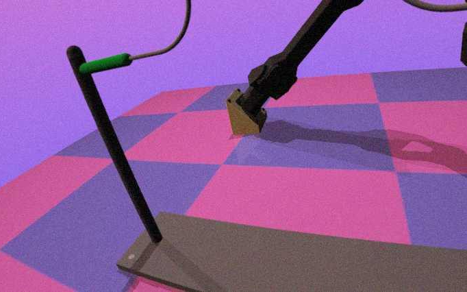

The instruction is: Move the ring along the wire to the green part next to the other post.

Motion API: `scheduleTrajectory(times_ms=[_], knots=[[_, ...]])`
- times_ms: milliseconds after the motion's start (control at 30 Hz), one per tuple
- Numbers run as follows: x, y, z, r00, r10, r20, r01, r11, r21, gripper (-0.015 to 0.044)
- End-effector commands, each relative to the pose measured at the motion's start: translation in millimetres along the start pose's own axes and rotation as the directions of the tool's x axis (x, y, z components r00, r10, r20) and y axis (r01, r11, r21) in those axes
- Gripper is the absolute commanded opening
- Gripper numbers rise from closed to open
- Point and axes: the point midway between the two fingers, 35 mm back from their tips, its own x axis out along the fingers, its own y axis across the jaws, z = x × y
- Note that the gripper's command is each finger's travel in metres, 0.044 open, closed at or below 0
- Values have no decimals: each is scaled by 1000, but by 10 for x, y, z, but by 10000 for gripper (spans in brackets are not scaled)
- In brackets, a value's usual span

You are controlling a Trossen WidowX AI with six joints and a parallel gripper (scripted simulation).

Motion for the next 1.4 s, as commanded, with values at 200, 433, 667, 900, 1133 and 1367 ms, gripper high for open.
scheduleTrajectory(times_ms=[200, 433, 667, 900, 1133, 1367], knots=[[-27, -277, 28, 996, -84, 8, 84, 988, -133, -150], [-43, -406, 54, 993, -118, 13, 118, 973, -197, -150], [-63, -514, 88, 990, -137, 17, 137, 962, -236, -150], [-74, -551, 106, 992, -124, 13, 124, 969, -215, -150], [-74, -533, 107, 996, -84, 6, 84, 986, -147, -150], [-70, -478, 102, 1000, -27, 2, 27, 998, -49, -150]])
